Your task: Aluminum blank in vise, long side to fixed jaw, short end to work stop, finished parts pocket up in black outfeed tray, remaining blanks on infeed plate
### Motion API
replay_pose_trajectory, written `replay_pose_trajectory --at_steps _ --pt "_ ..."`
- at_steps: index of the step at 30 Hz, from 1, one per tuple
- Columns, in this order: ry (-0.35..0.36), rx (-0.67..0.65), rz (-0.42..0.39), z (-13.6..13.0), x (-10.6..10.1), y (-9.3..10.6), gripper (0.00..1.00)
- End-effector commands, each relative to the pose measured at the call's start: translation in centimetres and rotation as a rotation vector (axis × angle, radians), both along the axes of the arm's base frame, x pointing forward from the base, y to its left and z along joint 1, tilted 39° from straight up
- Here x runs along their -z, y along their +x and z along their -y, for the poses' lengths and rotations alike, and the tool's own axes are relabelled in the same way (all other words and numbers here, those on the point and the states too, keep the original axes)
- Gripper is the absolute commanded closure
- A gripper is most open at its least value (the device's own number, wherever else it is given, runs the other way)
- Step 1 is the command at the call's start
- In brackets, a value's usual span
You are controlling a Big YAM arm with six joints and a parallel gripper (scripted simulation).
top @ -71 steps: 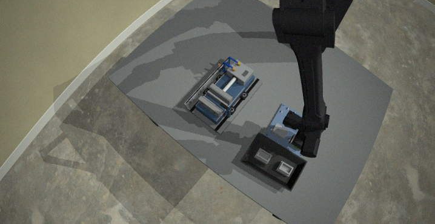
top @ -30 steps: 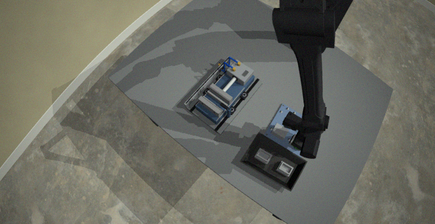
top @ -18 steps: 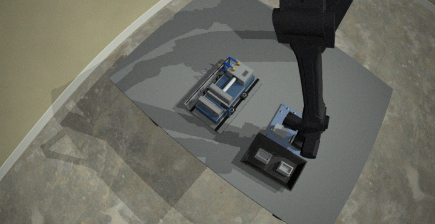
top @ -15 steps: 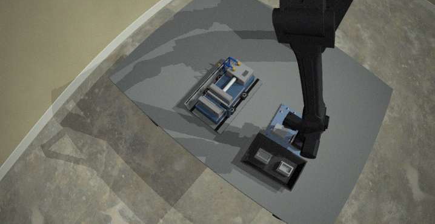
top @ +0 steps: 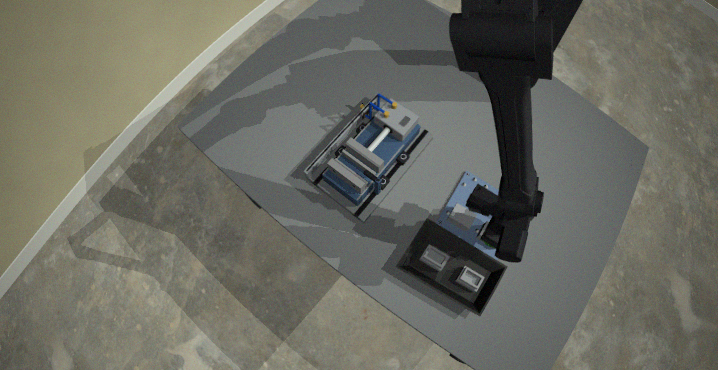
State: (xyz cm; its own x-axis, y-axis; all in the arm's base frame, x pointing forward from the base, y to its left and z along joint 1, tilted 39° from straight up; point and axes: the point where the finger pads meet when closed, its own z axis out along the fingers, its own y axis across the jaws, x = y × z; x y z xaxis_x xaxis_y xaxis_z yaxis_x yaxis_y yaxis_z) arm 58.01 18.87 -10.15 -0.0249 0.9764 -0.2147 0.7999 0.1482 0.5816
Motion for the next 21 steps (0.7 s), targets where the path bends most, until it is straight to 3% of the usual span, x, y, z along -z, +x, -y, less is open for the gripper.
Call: replay_pose_trajectory --at_steps 1,21 --pt "0.007 0.013 0.014 0.87 -1.25 0.69 0.36" --pt "0.009 0.014 0.019 0.93 -1.13 0.54 0.36"
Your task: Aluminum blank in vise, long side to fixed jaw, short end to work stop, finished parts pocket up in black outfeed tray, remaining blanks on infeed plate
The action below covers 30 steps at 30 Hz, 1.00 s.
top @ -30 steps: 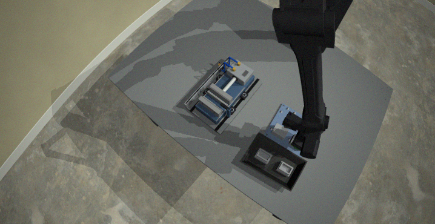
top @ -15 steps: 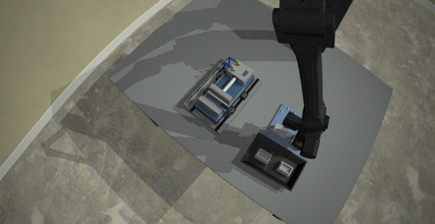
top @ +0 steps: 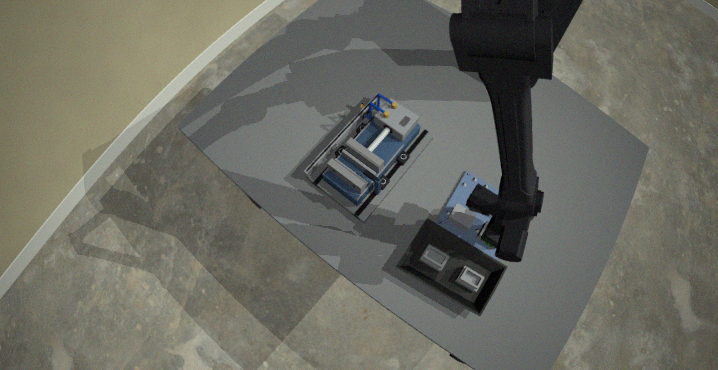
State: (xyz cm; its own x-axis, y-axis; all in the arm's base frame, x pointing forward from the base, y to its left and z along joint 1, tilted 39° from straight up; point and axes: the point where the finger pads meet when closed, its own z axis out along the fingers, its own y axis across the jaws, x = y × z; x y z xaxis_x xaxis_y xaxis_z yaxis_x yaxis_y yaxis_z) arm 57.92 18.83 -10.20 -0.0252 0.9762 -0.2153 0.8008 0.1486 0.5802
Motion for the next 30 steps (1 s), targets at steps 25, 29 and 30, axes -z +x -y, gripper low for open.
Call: replay_pose_trajectory --at_steps 25,29,30 --pt "0.011 0.014 0.023 0.79 -1.35 0.85 0.36" --pt "0.011 0.014 0.023 0.79 -1.35 0.85 0.36" --pt "0.011 0.014 0.023 0.79 -1.35 0.85 0.36"
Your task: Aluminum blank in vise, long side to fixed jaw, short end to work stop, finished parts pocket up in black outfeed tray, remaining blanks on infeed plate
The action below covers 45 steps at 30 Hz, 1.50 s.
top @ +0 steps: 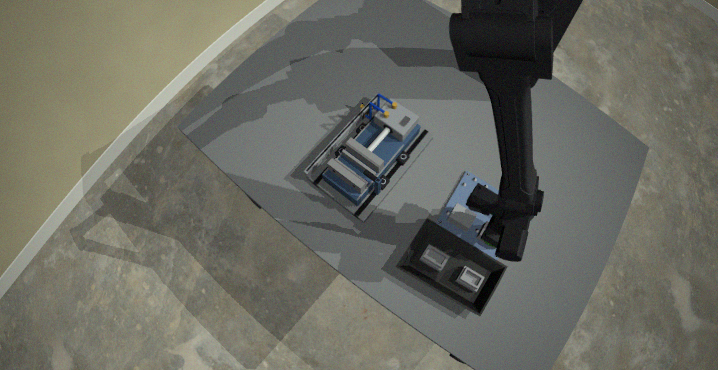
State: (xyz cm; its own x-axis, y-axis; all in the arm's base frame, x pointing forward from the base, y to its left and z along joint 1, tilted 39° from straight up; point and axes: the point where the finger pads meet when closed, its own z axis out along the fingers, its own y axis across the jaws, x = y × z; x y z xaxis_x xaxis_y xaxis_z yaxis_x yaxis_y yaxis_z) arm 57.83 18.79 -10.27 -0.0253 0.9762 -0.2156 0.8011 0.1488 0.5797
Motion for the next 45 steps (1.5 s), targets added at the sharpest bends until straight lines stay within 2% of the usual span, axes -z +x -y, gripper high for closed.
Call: replay_pose_trajectory --at_steps 1,20,45 --pt "0.011 0.014 0.024 0.7 -1.4 0.9 0.36" --pt "0.011 0.013 0.022 0.8 -1.3 1.0 0.36" --pt "-0.001 0.010 0.001 1.0 0.8 0.9 0.36"
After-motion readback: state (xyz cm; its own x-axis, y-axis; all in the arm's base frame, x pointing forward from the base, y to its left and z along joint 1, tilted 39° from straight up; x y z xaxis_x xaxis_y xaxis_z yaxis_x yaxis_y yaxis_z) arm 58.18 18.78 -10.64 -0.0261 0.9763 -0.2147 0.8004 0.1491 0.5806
